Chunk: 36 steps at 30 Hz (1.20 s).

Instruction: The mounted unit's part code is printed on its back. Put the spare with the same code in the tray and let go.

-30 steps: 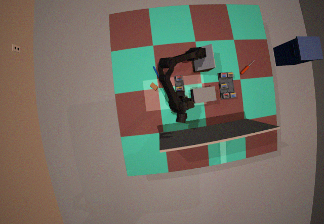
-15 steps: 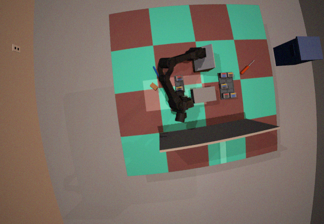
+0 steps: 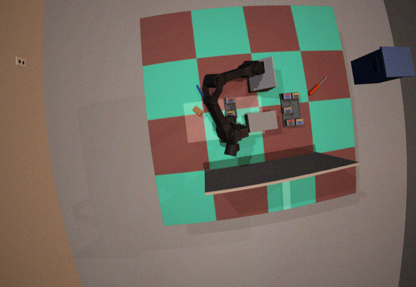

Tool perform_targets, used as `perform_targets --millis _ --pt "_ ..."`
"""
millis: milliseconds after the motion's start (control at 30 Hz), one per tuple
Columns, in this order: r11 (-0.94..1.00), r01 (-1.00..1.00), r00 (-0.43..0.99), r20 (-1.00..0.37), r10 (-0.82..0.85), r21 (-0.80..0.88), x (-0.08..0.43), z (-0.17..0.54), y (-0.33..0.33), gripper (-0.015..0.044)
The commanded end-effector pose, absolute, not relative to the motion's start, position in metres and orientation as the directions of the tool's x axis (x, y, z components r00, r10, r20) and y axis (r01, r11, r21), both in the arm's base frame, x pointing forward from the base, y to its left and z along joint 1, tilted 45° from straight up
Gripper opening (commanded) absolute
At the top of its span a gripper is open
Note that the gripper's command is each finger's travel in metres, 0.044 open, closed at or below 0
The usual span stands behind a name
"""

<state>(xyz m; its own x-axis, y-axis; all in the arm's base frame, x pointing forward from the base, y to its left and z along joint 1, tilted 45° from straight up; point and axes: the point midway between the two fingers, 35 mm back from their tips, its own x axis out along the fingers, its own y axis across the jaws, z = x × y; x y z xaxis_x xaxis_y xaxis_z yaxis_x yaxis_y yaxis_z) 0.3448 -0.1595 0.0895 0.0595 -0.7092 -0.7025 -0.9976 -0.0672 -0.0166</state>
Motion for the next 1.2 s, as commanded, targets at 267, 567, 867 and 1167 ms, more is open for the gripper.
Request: perform_targets --millis 267,567,867,1167 --pt "-0.066 -0.998 0.059 -0.703 -0.709 -0.017 0.345 0.09 -0.159 0.044" --pt "-0.07 -0.997 0.059 -0.707 -0.704 -0.013 0.338 0.163 -0.083 0.044" --pt "-0.07 -0.997 0.059 -0.707 -0.704 -0.013 0.338 0.164 -0.083 0.044" --pt "-0.077 -0.997 0.064 -0.71 -0.701 -0.014 0.339 0.159 -0.085 0.044"
